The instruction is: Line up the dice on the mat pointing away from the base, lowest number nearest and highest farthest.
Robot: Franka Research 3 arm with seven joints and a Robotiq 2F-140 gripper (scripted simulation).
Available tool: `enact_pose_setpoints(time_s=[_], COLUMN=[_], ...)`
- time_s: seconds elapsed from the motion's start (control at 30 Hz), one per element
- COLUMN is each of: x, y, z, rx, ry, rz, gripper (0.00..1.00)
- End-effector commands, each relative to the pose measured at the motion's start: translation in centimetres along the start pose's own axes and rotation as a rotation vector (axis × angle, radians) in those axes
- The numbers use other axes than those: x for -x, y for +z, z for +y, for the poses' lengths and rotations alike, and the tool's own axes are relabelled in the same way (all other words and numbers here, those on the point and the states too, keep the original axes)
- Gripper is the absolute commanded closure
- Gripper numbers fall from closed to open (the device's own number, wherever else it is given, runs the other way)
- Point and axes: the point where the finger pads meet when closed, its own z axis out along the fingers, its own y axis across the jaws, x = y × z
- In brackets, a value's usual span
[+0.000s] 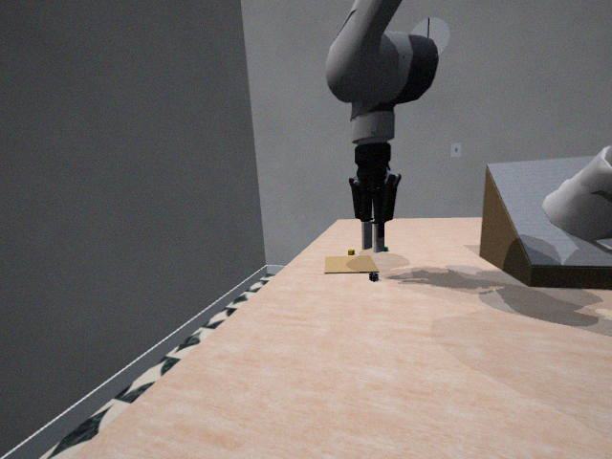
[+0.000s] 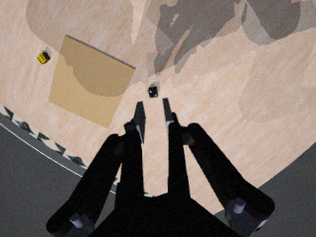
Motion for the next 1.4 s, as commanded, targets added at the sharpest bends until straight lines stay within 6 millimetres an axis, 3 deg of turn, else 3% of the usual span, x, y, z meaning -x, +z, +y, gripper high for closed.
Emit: enact_pose_setpoints(time_s=[0.0,1.37], x=[-0.1,-0.2], y=[0.3,4.9], z=[0.0,0.0], rx=[0.0,0.0], ry=[-0.007,-0.007], rz=[0.001,0.001], gripper=[0.81,0.81])
